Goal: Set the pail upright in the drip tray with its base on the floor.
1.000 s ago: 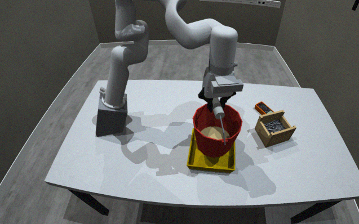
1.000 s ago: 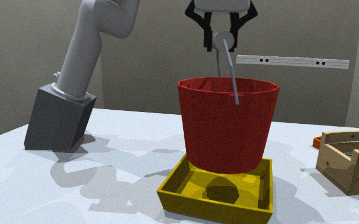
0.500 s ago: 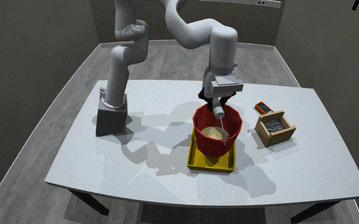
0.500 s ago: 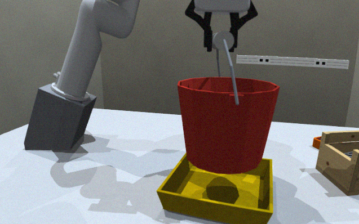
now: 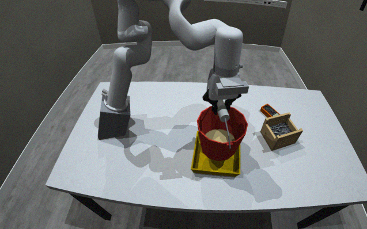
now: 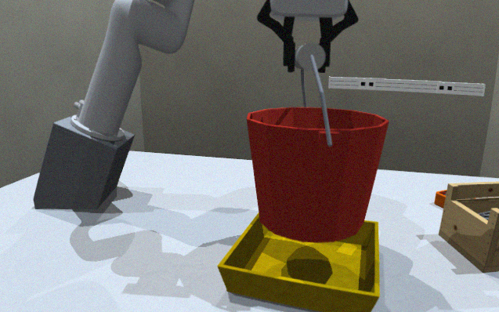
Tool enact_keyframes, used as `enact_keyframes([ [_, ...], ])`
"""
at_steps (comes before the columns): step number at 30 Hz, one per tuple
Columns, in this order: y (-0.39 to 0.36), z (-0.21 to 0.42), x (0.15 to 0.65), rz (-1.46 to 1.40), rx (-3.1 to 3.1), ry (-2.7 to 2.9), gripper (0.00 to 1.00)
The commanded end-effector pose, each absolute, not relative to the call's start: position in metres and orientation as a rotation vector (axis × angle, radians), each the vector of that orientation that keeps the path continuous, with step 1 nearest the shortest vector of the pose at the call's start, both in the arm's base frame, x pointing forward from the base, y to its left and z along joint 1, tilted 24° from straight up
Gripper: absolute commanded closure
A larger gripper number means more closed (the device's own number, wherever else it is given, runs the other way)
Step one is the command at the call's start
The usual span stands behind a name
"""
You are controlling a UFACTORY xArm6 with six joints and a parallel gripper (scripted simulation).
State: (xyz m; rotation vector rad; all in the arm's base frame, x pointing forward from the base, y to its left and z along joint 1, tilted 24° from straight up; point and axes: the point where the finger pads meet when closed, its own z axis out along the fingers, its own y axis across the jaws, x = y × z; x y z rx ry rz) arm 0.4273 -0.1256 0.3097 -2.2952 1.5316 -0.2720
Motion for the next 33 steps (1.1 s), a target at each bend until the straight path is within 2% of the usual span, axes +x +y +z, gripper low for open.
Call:
enact_keyframes([
  [1, -0.126, 0.312, 0.428, -0.281, -2.294, 1.530, 1.00],
  [33, -0.124, 0.299, 0.433, -0.281, -2.294, 1.530, 1.00],
])
